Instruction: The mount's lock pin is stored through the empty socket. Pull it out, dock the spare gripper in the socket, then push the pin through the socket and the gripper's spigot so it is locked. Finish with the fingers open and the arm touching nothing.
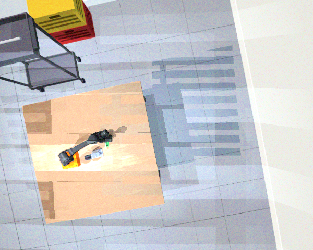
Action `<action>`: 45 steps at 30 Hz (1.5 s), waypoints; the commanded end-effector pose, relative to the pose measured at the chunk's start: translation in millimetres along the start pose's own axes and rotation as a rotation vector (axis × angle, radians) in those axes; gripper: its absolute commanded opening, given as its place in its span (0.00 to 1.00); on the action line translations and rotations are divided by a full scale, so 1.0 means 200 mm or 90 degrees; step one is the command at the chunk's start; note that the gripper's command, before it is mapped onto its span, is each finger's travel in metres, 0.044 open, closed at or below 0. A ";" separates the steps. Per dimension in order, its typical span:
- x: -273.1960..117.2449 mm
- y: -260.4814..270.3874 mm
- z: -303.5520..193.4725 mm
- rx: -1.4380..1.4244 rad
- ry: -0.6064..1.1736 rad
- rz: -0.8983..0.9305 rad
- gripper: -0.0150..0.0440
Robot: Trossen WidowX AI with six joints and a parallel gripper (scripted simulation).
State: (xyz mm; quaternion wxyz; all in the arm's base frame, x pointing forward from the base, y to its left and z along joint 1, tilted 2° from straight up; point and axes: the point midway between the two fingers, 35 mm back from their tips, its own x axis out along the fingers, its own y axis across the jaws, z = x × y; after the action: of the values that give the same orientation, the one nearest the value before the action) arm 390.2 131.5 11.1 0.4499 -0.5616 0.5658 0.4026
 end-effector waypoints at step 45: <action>-0.34 0.11 -0.09 -0.027 0.000 -0.002 0.25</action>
State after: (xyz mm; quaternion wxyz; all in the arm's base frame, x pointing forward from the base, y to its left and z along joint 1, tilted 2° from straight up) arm 371.6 132.0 74.7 0.4350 -0.5695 0.5612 0.4142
